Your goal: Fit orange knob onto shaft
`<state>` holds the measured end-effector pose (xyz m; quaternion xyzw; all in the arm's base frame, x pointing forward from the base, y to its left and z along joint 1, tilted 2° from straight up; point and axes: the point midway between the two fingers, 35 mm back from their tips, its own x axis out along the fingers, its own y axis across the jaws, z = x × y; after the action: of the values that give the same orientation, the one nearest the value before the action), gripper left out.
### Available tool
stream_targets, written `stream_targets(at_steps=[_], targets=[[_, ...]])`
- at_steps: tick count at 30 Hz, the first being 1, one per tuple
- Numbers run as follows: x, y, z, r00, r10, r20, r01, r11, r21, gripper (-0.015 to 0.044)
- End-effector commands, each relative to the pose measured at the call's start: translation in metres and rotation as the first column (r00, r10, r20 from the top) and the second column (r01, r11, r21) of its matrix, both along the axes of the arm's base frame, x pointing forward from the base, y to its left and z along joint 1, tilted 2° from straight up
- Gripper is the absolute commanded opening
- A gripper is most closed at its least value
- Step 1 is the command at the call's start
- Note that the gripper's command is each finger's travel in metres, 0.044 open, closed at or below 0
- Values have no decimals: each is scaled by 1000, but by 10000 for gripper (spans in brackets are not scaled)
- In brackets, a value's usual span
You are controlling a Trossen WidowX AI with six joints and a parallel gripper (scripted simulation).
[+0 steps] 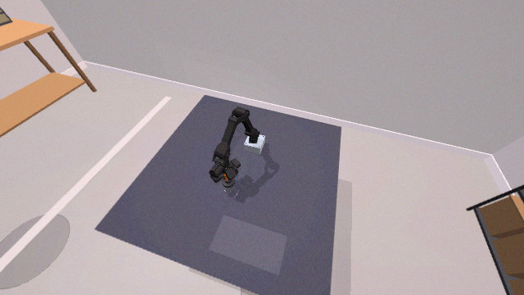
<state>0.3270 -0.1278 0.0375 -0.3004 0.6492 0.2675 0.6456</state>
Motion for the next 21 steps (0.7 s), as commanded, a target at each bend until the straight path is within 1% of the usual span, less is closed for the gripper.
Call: stream_targets(at_steps=[1, 5, 7, 12, 21], targets=[[0, -1, 3, 1000, 5, 2, -5, 1000, -3, 0], [1, -1, 5, 1000, 5, 2, -5, 1000, -3, 0], [1, -1, 5, 1000, 30, 1, -30, 1000, -4, 0], [2, -1, 6, 979, 202, -8, -202, 979, -6, 0], [3, -1, 2, 977, 212, -8, -212, 977, -6, 0]])
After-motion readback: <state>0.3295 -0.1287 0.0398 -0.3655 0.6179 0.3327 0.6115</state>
